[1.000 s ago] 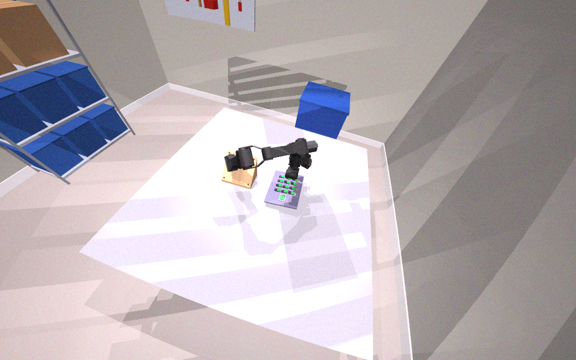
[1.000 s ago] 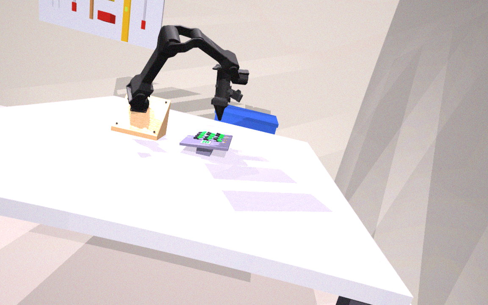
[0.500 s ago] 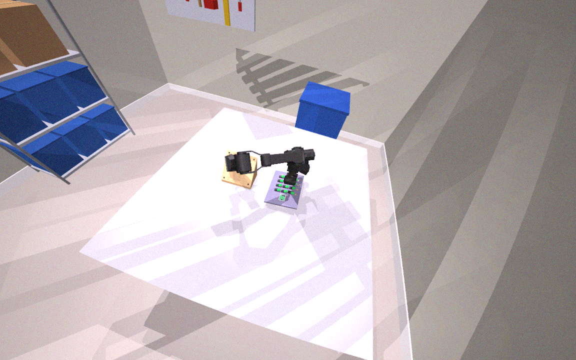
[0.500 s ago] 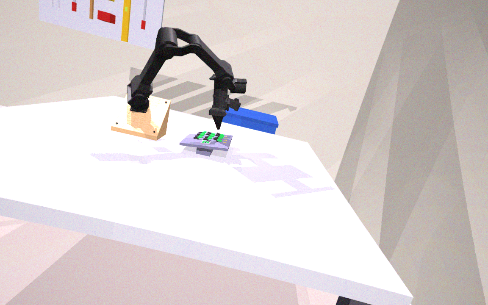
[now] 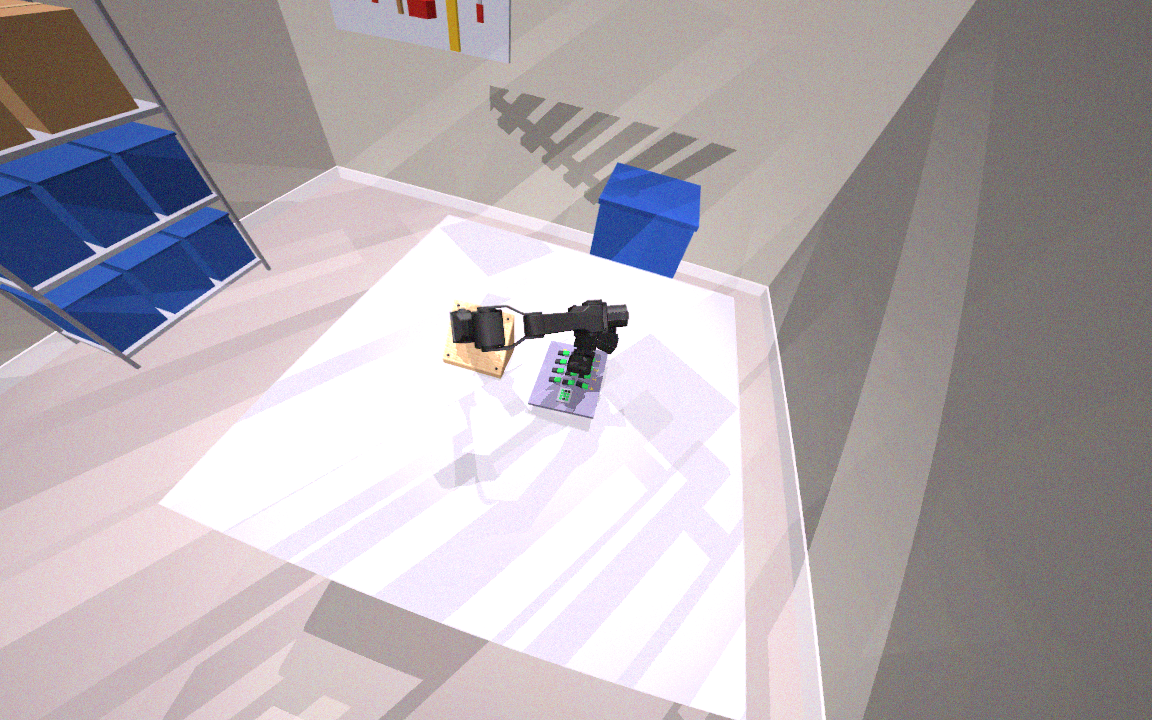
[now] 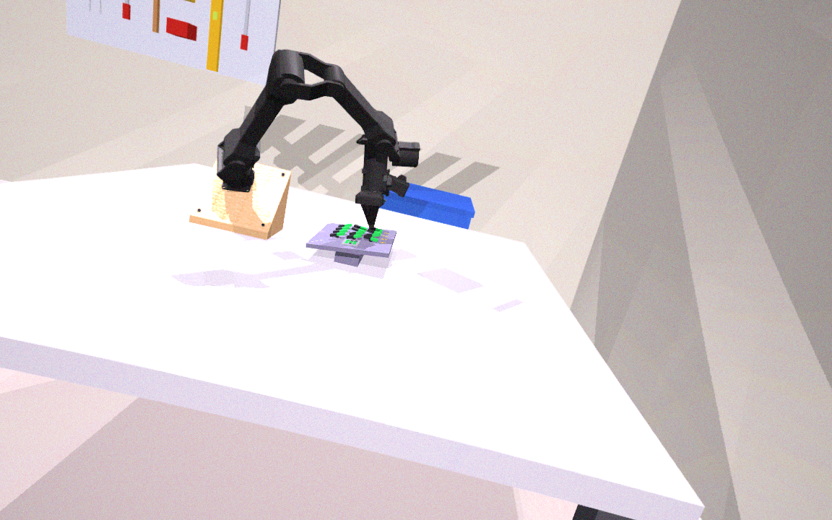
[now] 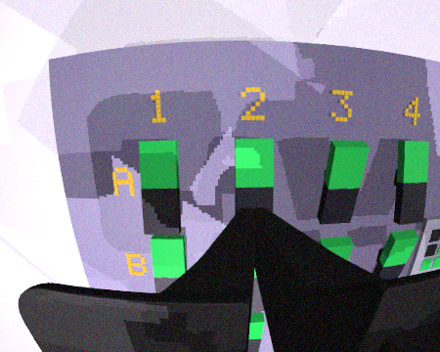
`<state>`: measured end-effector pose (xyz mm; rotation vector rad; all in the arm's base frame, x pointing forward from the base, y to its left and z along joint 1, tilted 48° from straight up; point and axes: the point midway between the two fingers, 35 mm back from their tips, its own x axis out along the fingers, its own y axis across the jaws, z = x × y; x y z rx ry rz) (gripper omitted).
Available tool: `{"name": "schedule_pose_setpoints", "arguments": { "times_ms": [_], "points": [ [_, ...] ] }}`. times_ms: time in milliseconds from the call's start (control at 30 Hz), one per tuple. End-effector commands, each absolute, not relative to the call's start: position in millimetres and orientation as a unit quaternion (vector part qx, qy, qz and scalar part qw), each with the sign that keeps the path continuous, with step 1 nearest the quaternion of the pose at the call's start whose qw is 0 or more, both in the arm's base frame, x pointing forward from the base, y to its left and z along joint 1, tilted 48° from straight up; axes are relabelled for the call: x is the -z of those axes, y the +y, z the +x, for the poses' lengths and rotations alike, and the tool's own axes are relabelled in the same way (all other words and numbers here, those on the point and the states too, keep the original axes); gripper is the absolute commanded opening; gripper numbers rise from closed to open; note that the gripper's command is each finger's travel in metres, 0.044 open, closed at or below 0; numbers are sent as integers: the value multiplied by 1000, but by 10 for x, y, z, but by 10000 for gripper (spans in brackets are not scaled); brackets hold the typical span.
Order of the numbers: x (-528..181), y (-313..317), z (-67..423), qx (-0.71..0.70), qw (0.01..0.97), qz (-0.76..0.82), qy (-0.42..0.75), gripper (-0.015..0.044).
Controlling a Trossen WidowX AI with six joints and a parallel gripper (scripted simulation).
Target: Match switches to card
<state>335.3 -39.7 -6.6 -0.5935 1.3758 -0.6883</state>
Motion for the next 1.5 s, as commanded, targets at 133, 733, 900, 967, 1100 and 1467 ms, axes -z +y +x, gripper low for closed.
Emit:
{"name": "schedule_pose_setpoints", "arguments": {
  "times_ms": [133, 733, 900, 967, 1100, 1467],
  "points": [
    [77, -427, 3343, 307, 677, -268, 613, 0],
    [83, -433, 3343, 307, 677, -268, 613, 0],
    [87, -438, 3343, 307, 677, -268, 613, 0],
    [89, -440, 3343, 307, 677, -268, 613, 0],
    [92, -444, 3343, 307, 677, -268, 613, 0],
    [102, -455, 3344, 307, 677, -268, 613, 0]
  ]
}}
